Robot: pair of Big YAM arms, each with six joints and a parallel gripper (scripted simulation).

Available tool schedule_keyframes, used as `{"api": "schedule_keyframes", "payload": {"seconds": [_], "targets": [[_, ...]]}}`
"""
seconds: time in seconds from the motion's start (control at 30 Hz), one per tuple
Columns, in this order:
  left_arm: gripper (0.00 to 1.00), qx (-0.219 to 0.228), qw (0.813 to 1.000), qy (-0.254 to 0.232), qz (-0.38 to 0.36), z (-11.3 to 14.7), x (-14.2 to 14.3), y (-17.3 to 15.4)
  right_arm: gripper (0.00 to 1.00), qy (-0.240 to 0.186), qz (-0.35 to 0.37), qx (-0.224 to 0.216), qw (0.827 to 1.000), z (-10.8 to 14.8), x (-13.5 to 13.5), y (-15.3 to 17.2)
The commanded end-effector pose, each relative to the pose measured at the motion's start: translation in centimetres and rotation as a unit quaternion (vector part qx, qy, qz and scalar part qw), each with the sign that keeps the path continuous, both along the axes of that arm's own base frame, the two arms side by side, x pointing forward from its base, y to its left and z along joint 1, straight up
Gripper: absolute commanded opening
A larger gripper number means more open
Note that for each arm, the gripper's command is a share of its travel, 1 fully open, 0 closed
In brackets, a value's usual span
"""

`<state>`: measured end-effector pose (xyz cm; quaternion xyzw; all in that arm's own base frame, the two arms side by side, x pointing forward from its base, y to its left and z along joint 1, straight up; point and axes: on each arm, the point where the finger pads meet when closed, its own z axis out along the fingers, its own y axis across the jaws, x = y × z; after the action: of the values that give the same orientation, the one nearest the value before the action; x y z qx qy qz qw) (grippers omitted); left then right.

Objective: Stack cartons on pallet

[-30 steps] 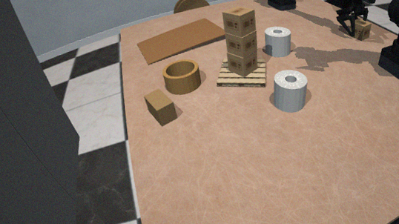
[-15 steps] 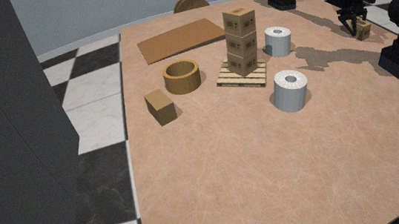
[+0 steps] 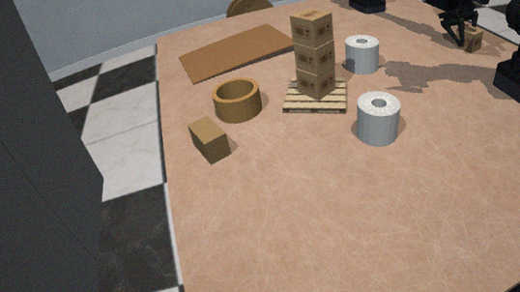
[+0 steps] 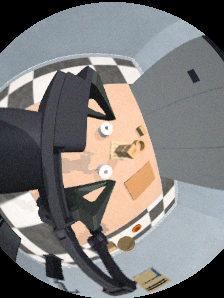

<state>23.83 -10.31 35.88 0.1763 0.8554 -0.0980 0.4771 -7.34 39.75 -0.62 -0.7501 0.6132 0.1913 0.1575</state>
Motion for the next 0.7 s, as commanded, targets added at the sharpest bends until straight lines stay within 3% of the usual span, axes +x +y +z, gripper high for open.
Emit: {"api": "schedule_keyframes", "payload": {"seconds": [0.0, 0.07, 0.13, 0.23, 0.3, 0.4, 0.67], "targets": [[1.00, -0.003, 1.000, -0.007, 0.001, 1.2, 0.1, 0.1, 0.27, 0.008, -0.007, 0.022, 1.000, 1.7, -0.1, 0.8], [1.00, -0.003, 1.000, -0.007, 0.001, 1.2, 0.1, 0.1, 0.49, 0.009, -0.007, 0.026, 1.000, 3.1, -0.3, 1.5], [1.00, -0.003, 1.000, -0.007, 0.001, 1.2, 0.1, 0.1, 0.50, 0.009, -0.007, 0.026, 1.000, 4.2, -0.3, 1.5], [1.00, -0.003, 1.000, -0.007, 0.001, 1.2, 0.1, 0.1, 0.50, 0.009, -0.007, 0.026, 1.000, 7.9, -0.2, 1.3], [1.00, -0.003, 1.000, -0.007, 0.001, 1.2, 0.1, 0.1, 0.50, 0.009, -0.007, 0.026, 1.000, 7.9, -0.2, 1.3], [1.00, -0.003, 1.000, -0.007, 0.001, 1.2, 0.1, 0.1, 0.50, 0.009, -0.007, 0.026, 1.000, 12.2, -0.2, 1.1], [1.00, -0.003, 1.000, -0.007, 0.001, 1.2, 0.1, 0.1, 0.50, 0.009, -0.007, 0.027, 1.000, 20.3, -0.1, 0.6]]}}
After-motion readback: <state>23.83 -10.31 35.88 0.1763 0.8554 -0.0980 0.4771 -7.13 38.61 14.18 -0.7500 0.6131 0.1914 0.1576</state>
